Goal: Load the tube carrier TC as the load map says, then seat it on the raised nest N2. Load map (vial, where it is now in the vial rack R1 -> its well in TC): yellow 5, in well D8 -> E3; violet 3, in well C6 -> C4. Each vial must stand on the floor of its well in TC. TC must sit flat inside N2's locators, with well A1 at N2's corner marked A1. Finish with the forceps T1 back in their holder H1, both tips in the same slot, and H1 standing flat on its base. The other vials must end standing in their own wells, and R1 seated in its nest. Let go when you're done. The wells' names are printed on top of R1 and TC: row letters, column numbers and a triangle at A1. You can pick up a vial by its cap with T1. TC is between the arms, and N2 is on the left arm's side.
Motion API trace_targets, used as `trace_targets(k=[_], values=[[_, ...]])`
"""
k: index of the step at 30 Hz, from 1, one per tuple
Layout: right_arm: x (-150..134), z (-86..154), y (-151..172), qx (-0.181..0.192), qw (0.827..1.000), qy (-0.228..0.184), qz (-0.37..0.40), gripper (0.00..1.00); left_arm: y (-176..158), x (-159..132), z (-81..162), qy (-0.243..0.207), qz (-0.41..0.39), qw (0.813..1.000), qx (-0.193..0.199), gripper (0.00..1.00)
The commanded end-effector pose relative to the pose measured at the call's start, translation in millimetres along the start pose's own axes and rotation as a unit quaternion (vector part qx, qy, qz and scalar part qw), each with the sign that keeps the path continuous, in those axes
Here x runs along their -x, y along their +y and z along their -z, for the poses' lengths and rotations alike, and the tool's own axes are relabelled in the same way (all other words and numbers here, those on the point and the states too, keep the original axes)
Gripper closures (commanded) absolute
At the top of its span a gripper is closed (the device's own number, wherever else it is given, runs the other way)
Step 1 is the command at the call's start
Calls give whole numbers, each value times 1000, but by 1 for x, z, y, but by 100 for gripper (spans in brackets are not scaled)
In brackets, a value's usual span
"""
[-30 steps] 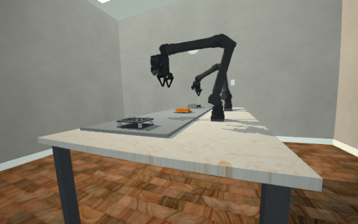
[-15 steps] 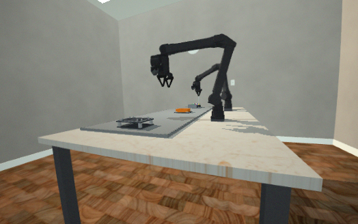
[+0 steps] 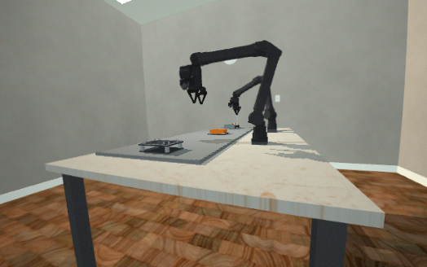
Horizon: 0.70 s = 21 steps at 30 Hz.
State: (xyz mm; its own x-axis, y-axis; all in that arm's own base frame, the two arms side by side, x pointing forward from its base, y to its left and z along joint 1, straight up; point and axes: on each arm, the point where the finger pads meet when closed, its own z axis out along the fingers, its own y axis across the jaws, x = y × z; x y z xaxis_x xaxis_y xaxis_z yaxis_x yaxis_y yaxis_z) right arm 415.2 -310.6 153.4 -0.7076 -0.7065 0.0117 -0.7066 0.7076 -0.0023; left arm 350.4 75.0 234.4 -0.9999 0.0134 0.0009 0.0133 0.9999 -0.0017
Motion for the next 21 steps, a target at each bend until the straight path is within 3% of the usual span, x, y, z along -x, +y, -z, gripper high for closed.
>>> trace_targets(k=[1,21], values=[[3,7,-4,-16,1000,-4,6,93,2,9,14,-18,0,1000,5,0],[3,-10,-3,-3,1000,-2,6,91,2,9,14,-18,0,1000,5,0]])
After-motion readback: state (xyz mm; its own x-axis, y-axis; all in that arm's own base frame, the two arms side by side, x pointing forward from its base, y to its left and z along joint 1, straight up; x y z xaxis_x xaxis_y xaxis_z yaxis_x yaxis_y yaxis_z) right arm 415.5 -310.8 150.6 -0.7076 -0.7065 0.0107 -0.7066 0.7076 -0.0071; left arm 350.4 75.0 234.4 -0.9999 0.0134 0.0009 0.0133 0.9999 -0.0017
